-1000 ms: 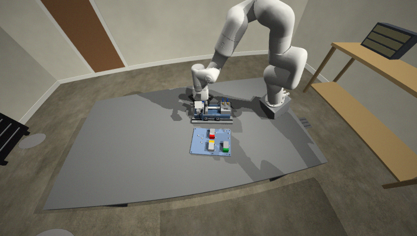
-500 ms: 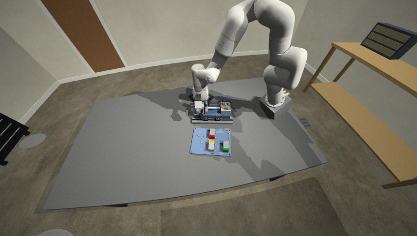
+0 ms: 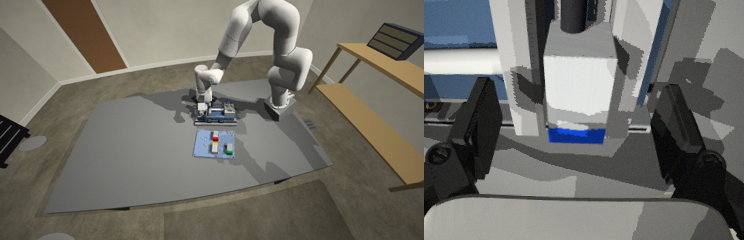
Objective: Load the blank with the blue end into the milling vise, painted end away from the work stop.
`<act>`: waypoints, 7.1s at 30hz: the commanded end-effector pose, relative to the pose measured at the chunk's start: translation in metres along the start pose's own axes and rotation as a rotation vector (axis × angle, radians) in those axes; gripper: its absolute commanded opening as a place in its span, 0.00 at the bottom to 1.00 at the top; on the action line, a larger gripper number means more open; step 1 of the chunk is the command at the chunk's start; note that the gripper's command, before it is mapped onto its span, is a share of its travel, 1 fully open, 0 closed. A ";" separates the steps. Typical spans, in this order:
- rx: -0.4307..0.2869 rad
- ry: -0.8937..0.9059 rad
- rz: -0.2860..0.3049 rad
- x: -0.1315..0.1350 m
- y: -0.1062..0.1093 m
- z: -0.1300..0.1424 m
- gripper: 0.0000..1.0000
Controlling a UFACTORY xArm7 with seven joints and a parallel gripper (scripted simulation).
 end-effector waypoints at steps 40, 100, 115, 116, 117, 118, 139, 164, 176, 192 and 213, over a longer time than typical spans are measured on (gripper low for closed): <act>-0.001 0.000 0.003 0.001 0.009 0.001 1.00; -0.001 0.000 0.003 0.001 0.019 0.001 1.00; -0.001 0.000 0.003 0.001 0.023 0.001 1.00; -0.001 0.000 0.003 0.001 0.023 0.001 1.00; -0.001 0.000 0.003 0.001 0.029 0.001 1.00; -0.001 0.000 0.003 0.001 0.035 0.001 1.00; -0.001 0.000 0.004 0.001 0.106 0.001 1.00; -0.001 0.000 0.003 0.001 0.111 0.000 1.00; -0.001 0.000 0.003 0.001 0.107 0.000 1.00; -0.001 0.000 0.003 0.001 0.104 0.000 1.00; -0.001 0.000 0.003 0.001 0.102 0.000 1.00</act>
Point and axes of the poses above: the point where the finger pads meet when closed, its own y axis back along the fingers, its own x axis across the jaws, z = x × y, the point moved 6 cm from there along y, back along the fingers, and after that the axes turned 14 degrees about y, right-handed, at the moved point
